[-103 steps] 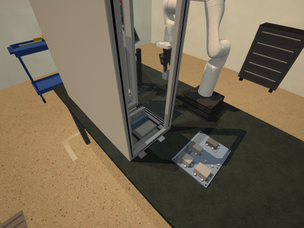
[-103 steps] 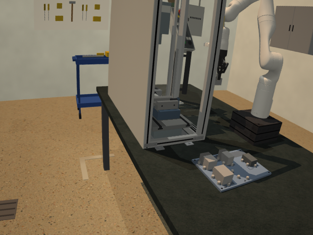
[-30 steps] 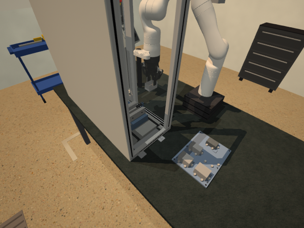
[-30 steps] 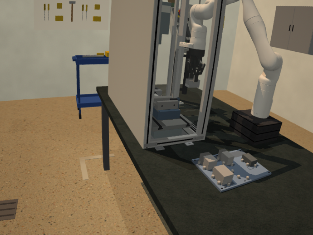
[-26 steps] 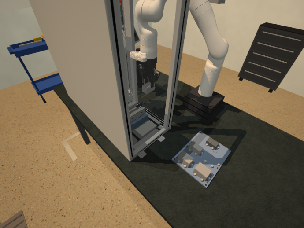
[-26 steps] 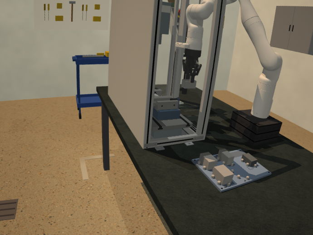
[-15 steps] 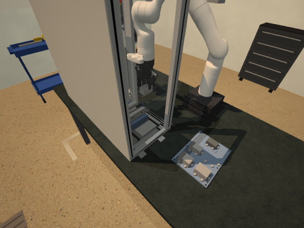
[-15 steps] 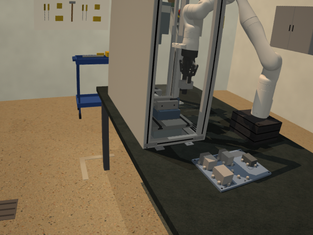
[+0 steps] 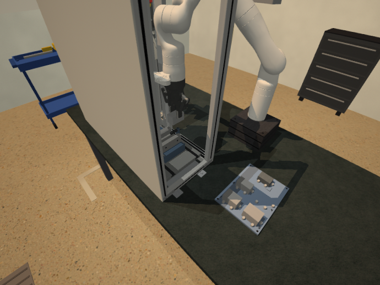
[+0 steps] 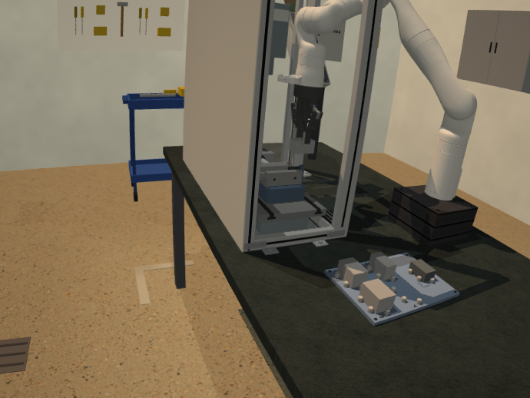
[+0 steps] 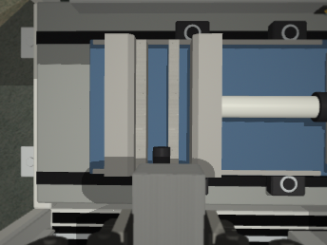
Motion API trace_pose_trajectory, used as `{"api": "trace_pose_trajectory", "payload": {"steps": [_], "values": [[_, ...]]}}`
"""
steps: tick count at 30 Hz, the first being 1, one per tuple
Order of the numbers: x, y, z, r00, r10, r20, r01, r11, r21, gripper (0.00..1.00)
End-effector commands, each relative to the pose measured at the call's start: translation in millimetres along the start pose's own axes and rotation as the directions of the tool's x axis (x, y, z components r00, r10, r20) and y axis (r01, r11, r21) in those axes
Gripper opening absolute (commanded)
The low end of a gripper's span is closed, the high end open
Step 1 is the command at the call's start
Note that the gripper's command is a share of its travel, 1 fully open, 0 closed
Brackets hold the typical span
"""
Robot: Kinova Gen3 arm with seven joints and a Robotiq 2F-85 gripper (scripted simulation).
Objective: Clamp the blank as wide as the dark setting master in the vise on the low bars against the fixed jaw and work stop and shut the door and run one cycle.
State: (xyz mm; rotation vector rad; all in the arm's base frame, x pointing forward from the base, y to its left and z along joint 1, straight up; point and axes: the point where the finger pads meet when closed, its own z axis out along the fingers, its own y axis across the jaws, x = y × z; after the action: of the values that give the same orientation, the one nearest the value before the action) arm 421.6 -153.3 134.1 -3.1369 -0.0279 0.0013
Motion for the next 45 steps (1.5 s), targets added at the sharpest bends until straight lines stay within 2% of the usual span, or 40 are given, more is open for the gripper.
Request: {"api": "trace_pose_trajectory", "payload": {"steps": [1,3,15,20,32,37,45], "values": [[29,-2,3.4,1.000,0.000,-0.002,0.000,1.000,-0.001,0.10],[48,-3,6.3,1.000,0.000,-0.002,0.000,1.000,-0.001,0.10],[48,-3,6.3,1.000,0.000,-0.002,0.000,1.000,-0.001,0.10],[72,-5,9.6,1.000,0.000,-0.002,0.000,1.000,-0.001,0.10],[72,-5,9.6,1.000,0.000,-0.002,0.000,1.000,-0.001,0.10],[72,-5,29.6,1.000,0.000,-0.002,0.000,1.000,-0.001,0.10],[72,-5,29.6,1.000,0.000,-0.002,0.000,1.000,-0.001,0.10]]}}
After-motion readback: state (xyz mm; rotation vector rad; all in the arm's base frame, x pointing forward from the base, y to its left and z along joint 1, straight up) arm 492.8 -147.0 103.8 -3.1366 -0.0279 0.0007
